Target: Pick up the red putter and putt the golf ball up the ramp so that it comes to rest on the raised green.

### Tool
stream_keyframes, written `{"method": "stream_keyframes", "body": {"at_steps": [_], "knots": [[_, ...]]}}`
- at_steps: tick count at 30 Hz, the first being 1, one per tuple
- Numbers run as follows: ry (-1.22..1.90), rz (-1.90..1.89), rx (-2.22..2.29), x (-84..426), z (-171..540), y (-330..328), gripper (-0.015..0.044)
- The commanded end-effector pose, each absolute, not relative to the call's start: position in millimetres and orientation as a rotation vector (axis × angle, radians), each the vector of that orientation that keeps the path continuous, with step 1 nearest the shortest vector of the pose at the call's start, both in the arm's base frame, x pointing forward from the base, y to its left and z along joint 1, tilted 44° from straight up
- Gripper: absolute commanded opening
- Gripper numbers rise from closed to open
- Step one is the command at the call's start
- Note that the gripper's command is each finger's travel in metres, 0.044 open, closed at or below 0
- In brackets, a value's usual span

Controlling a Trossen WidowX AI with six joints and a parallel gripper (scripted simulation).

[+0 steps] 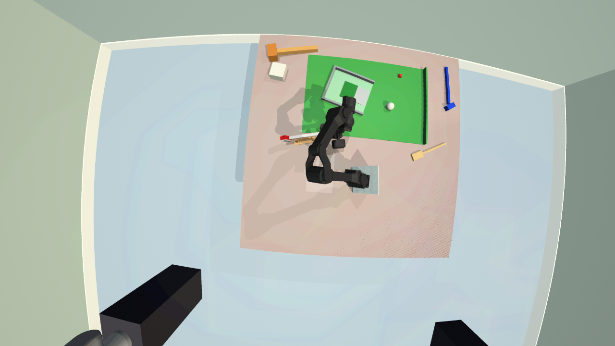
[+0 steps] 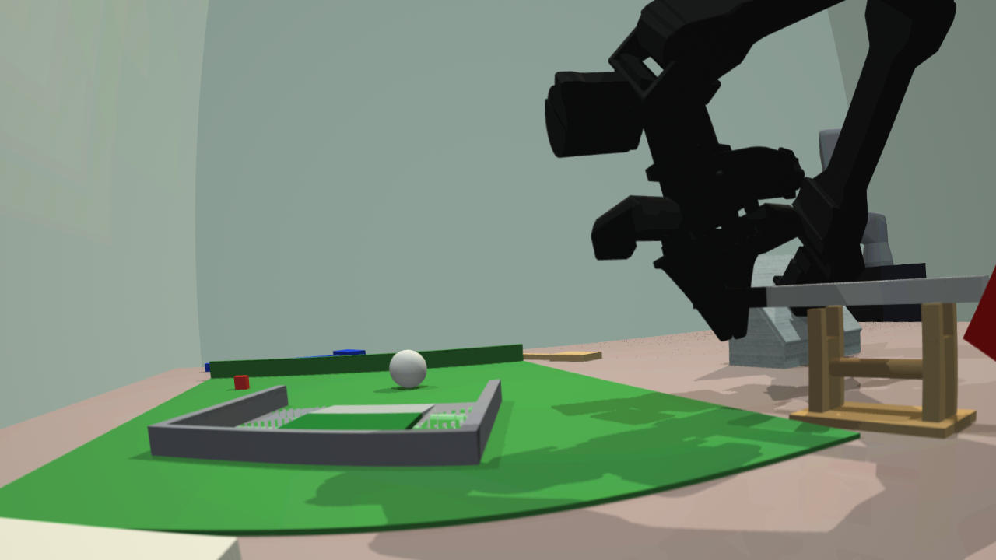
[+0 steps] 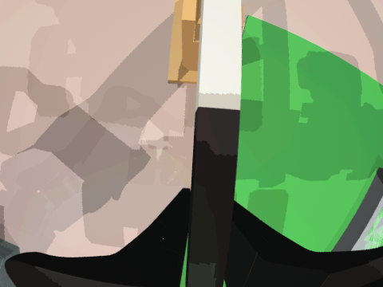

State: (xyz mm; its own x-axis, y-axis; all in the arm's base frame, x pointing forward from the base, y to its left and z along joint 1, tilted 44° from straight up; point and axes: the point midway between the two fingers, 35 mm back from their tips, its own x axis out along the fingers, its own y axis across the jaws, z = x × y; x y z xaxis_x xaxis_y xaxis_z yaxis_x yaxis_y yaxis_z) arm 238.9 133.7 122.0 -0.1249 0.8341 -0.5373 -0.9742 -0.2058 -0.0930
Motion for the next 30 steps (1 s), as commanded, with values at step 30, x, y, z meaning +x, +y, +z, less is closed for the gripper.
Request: {"method": "stream_keyframes", "body": {"at_steps": [30], "knots": [[0.859, 1.344, -0.163, 271.9, 108.6, 4.8, 0.0]]}}
